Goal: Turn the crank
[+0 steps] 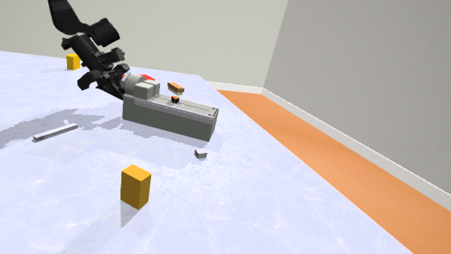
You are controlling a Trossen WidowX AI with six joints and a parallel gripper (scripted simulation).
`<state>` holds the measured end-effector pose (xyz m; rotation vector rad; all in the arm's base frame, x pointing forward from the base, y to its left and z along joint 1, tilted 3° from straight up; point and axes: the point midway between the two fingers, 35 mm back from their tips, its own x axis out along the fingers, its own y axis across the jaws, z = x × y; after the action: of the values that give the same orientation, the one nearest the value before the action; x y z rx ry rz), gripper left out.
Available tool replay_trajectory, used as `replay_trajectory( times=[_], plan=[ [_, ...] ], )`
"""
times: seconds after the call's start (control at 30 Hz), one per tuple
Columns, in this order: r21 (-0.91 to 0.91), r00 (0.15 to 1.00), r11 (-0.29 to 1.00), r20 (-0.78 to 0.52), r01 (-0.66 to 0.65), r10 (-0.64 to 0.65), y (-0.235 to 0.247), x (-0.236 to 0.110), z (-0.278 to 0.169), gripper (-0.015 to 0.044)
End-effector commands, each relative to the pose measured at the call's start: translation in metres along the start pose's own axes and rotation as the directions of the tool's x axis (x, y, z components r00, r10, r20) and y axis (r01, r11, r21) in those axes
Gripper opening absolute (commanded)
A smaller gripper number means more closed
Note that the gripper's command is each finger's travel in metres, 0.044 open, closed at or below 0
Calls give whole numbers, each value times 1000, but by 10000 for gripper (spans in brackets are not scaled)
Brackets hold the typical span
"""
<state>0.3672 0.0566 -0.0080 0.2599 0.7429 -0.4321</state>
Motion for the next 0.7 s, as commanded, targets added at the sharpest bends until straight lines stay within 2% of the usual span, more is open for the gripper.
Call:
replay_trajectory(
  times=[0.0, 0.67],
  plan=[
    [-5, 1000, 1000, -13, 18, -18, -8, 4, -3, 0],
    [-6, 1000, 1000, -13, 18, -18, -13, 4, -4, 0]
  ],
)
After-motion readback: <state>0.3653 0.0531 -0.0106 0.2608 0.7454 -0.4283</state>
